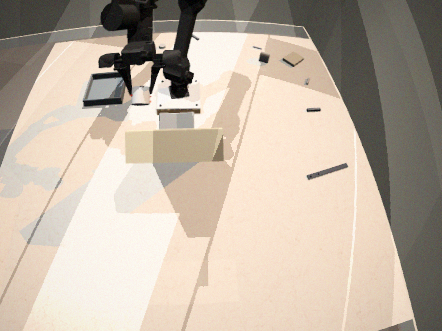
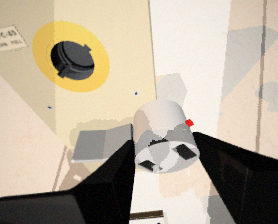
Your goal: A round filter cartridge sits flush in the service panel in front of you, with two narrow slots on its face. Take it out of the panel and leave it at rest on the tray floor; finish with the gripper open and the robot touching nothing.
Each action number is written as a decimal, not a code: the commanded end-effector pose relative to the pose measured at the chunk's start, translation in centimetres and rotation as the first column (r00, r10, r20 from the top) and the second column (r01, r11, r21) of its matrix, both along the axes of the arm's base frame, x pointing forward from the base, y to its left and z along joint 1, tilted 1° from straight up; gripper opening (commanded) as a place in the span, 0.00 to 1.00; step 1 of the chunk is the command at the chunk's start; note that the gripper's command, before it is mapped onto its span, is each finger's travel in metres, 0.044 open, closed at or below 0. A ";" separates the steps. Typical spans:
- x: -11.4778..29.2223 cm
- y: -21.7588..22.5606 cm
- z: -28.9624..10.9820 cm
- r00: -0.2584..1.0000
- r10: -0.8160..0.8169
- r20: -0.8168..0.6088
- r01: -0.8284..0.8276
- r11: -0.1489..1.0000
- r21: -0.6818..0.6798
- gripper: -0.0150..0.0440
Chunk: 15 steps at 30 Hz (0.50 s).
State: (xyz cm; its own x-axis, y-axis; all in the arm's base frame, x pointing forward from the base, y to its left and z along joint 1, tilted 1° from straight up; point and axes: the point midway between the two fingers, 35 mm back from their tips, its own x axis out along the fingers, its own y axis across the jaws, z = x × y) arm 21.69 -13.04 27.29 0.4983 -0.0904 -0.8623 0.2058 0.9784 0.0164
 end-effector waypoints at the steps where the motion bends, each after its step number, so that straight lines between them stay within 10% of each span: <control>1: -0.7 -1.2 -0.1 0.997 -0.079 -0.004 0.079 0.997 -0.001 0.25; 15: -5.2 -7.2 -0.7 0.884 -0.468 -0.016 0.468 0.884 -0.003 0.25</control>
State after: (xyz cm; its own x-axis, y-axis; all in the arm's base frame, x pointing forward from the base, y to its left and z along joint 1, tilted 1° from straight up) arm 17.35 -19.30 26.83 0.4084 -0.2816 -0.8683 0.5823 0.8129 0.0102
